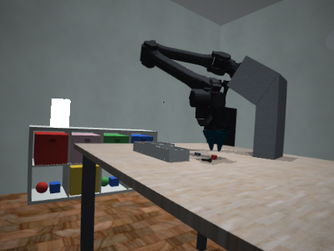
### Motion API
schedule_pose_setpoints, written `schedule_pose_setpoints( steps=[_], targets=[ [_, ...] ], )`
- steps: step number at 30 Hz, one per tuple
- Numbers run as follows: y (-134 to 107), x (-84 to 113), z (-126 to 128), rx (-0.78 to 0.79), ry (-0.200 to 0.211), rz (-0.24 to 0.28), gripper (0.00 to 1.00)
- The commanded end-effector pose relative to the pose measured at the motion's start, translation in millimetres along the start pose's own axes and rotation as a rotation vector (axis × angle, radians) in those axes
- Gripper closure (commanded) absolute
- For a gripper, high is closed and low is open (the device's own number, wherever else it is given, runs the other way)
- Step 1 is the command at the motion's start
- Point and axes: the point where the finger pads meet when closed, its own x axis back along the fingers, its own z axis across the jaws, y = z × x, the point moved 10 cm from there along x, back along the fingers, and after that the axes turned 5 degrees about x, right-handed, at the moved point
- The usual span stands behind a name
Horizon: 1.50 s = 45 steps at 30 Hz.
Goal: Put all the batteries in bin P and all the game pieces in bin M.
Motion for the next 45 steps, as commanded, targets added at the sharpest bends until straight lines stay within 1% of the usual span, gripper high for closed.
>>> schedule_pose_setpoints(
  steps=[1, 3, 4, 5, 6, 8, 9, 10, 11, 15, 16, 17, 19, 21, 25, 32, 36, 40, 45],
  targets=[
    [5, -13.5, -2, 0.017, -0.011, -0.015, 0.70],
    [5, -21.9, -3, 0.017, -0.011, -0.015, 0.70],
    [6, -22.1, -3, 0.017, -0.011, -0.015, 0.70],
    [8, -19.0, -1, 0.023, -0.012, -0.025, 0.70],
    [16, -12.6, 1, 0.033, -0.017, -0.050, 0.70],
    [16, -12.6, 1, 0.033, -0.017, -0.050, 0.70],
    [17, -17.0, -10, 0.007, -0.025, -0.044, 0.70],
    [10, -24.6, -9, 0.004, -0.018, -0.023, 0.70],
    [7, -27.0, -5, 0.014, -0.013, -0.017, 0.70],
    [5, -32.8, -3, 0.017, -0.011, -0.015, 0.70],
    [6, -32.3, -1, 0.021, -0.011, -0.021, 0.70],
    [12, -25.2, 3, 0.036, -0.015, -0.042, 0.70],
    [20, -21.3, -7, 0.019, -0.027, -0.058, 0.70],
    [17, -25.2, -10, 0.009, -0.027, -0.046, 0.70],
    [15, -26.4, -9, 0.011, -0.025, -0.042, 0.70],
    [-3, -30.1, 1, 0.029, -0.006, -0.013, 0.70],
    [-7, -24.2, 1, 0.037, -0.004, -0.016, 0.70],
    [-13, -26.1, 4, 0.041, 0.002, -0.007, 0.70],
    [-13, -25.6, 4, 0.040, 0.000, -0.008, 0.70]
  ],
)
